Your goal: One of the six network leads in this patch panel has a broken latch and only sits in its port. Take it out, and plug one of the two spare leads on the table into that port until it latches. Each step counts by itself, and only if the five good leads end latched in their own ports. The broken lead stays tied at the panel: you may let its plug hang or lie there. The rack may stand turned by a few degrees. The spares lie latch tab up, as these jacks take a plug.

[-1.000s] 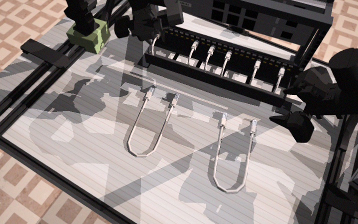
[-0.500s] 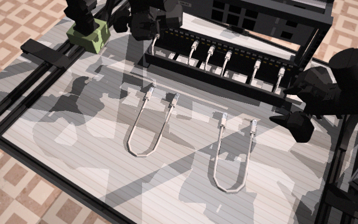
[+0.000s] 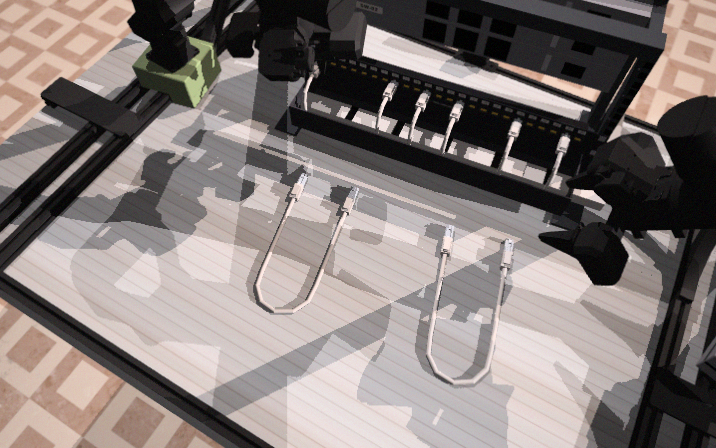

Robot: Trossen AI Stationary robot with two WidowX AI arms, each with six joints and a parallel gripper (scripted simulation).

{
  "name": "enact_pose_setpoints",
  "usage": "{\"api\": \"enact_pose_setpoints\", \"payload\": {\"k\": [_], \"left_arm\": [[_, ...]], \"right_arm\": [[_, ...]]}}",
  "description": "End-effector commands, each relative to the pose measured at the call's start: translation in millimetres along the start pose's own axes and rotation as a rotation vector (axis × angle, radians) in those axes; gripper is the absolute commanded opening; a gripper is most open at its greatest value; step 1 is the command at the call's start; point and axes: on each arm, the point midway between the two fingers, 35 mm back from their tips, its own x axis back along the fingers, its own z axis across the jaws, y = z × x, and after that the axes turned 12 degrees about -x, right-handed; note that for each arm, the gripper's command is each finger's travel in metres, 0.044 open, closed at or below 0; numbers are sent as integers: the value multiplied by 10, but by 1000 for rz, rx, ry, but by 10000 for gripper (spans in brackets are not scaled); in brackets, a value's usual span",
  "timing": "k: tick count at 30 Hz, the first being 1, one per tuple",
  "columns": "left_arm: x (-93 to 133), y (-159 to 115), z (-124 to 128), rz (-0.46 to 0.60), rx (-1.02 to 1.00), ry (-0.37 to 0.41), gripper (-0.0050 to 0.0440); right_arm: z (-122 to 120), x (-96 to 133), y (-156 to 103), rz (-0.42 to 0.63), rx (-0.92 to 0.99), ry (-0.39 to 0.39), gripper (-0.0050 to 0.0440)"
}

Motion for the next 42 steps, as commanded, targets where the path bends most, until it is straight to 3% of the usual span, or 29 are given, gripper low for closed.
{"api": "enact_pose_setpoints", "payload": {"k": [1,33,34,42], "left_arm": [[0,0,0,0,0,0,440],[0,0,0,0,0,0,440],[0,0,0,0,0,0,440],[0,0,0,0,0,0,440]], "right_arm": [[-59,25,-87,117,-175,-61,176],[-88,39,-134,177,-264,-90,176],[-127,-550,-245,177,-264,-90,176],[-127,-550,-245,177,-264,-90,176]]}}
